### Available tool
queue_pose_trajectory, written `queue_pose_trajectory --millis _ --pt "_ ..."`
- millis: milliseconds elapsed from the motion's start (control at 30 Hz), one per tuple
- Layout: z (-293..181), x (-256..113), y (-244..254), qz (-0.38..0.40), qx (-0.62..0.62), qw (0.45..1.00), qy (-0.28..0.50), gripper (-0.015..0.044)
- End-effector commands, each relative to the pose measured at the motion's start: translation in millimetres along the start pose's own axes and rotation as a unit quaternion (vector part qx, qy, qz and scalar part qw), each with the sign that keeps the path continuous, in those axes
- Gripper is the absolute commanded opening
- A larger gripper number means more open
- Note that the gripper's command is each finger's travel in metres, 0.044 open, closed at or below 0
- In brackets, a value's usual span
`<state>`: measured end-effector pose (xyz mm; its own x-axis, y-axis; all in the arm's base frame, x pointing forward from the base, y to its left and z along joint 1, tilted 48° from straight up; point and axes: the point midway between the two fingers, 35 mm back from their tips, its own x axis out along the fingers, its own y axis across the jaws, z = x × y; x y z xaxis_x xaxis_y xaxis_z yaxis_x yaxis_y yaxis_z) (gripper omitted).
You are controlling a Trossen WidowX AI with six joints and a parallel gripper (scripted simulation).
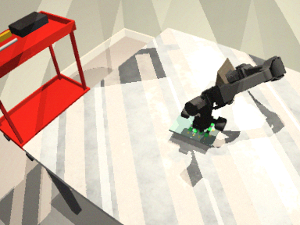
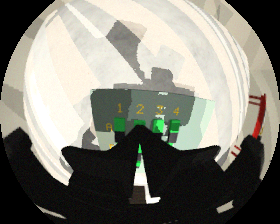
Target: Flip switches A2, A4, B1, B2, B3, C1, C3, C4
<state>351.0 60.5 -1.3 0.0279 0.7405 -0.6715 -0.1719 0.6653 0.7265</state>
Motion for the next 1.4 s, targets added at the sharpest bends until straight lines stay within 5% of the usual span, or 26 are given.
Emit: queue_pose_trajectory --millis 0,667,867,1367 --pt "1 1 0 0.002 0.002 1.0 -0.001 0.0" --pt "1 3 0 0.002 0.002 1.0 -0.002 0.0" --pt "-2 -61 0 0.001 0.002 1.0 -0.014 0.0" --pt "-21 -53 -51 -0.001 0.002 1.0 -0.017 0.0"
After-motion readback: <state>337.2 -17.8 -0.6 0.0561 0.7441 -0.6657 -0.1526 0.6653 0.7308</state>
